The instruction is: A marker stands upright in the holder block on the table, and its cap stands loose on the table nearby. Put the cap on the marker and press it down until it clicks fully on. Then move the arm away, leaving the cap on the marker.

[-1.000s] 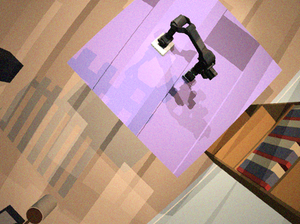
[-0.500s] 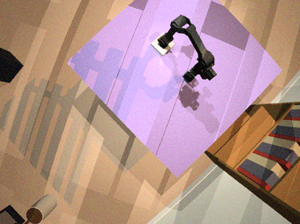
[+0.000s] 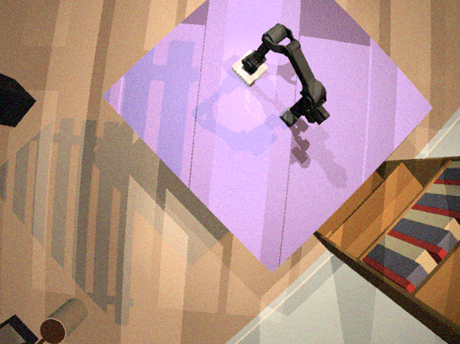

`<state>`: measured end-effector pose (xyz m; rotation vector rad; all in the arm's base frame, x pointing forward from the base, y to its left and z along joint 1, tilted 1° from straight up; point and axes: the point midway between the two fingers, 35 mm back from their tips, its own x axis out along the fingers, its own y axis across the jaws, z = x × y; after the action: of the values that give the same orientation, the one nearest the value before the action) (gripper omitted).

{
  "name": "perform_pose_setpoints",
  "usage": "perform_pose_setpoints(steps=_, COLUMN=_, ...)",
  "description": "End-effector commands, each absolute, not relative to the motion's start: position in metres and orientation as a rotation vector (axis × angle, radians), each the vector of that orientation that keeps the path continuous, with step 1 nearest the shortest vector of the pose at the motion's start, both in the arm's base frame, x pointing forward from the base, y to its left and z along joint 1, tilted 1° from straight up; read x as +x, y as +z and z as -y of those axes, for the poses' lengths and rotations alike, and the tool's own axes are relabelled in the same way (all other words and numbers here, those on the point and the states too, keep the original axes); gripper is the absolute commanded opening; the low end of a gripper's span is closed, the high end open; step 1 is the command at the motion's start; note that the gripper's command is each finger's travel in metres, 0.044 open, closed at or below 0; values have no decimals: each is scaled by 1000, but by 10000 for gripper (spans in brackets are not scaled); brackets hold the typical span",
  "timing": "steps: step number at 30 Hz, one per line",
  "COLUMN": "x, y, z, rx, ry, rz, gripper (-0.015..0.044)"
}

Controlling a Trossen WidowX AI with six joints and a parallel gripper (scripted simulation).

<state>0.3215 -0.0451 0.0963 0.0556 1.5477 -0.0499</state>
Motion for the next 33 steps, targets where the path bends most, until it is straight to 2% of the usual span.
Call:
perform_pose_setpoints(steps=1, x=322, y=89, z=45, rx=58, ry=-53, rz=-1551, gripper=0)
perform_pose_setpoints(steps=9, x=322, y=96, z=45, rx=55, ry=-50, rz=-1547, gripper=0)
perform_pose_setpoints(steps=16, x=321, y=175, z=45, rx=56, ry=-49, rz=-1552, gripper=0)
perform_pose_setpoints(steps=21, x=319, y=183, z=45, rx=56, ry=-49, rz=-1553, gripper=0)
perform_pose_setpoints(steps=33, x=319, y=183, z=45, rx=56, ry=-49, rz=-1553, gripper=315)
